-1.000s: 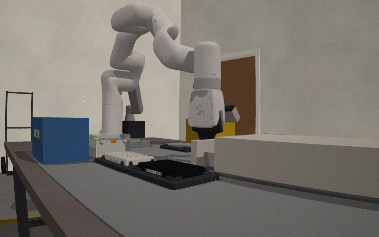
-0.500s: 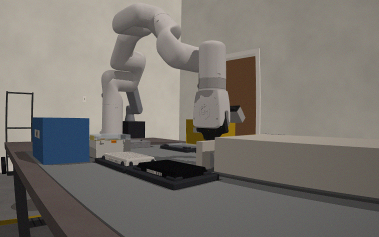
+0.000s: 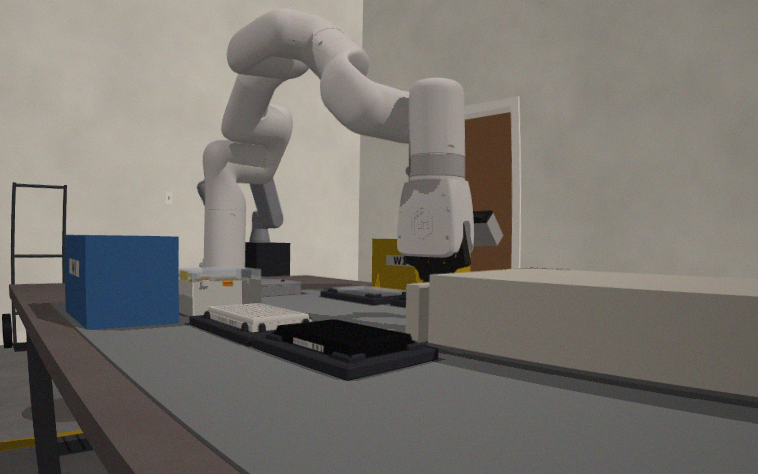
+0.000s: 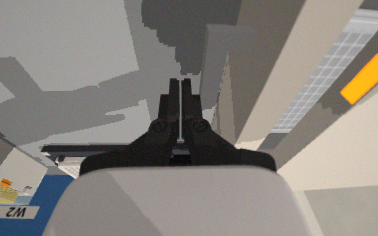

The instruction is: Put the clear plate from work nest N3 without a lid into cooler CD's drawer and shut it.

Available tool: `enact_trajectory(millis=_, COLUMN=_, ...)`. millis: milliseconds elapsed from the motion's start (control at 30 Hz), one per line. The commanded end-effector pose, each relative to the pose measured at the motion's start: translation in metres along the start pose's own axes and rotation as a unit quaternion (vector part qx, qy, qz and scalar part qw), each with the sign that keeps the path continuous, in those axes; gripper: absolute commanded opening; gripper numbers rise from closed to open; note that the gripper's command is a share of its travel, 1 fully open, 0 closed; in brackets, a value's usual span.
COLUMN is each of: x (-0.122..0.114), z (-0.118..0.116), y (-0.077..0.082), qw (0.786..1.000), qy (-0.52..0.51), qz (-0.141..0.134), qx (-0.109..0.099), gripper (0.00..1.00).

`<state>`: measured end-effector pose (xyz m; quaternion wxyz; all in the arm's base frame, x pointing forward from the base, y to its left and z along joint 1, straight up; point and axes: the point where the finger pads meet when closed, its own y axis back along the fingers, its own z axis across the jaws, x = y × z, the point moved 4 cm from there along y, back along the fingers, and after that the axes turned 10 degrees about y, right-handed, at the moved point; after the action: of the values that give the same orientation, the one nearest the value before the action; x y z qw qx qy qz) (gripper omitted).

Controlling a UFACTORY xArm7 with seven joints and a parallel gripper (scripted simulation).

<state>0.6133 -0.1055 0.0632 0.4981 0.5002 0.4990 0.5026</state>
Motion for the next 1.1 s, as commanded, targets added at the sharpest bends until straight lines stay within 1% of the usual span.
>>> enact_trajectory(millis=0, x=-0.001, z=0.004, y=0.003, qw=1.0, qy=0.0, qz=0.0, qx=-0.003, gripper=0.0)
enact_trajectory(millis=333, x=-0.004, z=0.021, y=0.003, qw=1.0, qy=0.0, qz=0.0, qx=-0.003, gripper=0.0)
enact_trajectory(millis=1067, x=-0.004, z=0.023, y=0.003, qw=1.0, qy=0.0, qz=0.0, qx=-0.003, gripper=0.0)
